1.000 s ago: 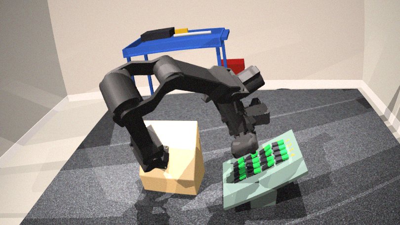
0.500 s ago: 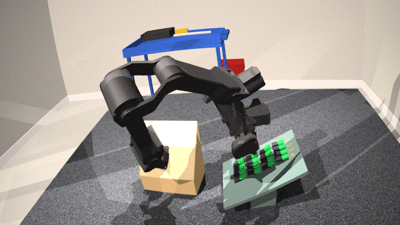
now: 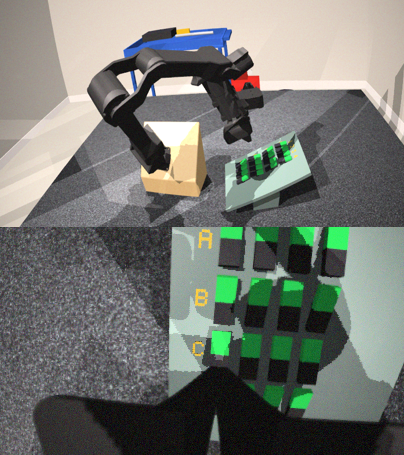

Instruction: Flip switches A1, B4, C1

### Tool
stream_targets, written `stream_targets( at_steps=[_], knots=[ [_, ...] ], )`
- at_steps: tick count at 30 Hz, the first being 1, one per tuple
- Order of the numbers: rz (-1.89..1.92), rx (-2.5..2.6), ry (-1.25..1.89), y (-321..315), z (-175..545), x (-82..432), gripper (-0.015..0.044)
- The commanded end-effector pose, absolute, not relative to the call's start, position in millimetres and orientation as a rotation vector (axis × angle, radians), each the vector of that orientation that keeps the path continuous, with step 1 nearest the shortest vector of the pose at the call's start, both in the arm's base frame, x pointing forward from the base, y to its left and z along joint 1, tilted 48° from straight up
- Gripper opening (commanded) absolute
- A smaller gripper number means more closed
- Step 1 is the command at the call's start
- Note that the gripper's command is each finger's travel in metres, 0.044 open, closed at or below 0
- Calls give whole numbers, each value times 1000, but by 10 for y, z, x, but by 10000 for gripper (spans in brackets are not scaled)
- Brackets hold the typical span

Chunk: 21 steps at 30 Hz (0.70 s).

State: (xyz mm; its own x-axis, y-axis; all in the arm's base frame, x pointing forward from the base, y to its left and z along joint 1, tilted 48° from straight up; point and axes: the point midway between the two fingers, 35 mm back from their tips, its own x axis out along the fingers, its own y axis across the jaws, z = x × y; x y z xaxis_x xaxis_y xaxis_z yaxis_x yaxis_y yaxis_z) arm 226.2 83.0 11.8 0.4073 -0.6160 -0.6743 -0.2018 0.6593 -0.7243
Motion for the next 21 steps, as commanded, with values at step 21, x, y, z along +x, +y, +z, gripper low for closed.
stream_targets(
  at_steps=[21],
  knots=[
    [-310,-842,1152,749,528,2339,0]
  ],
)
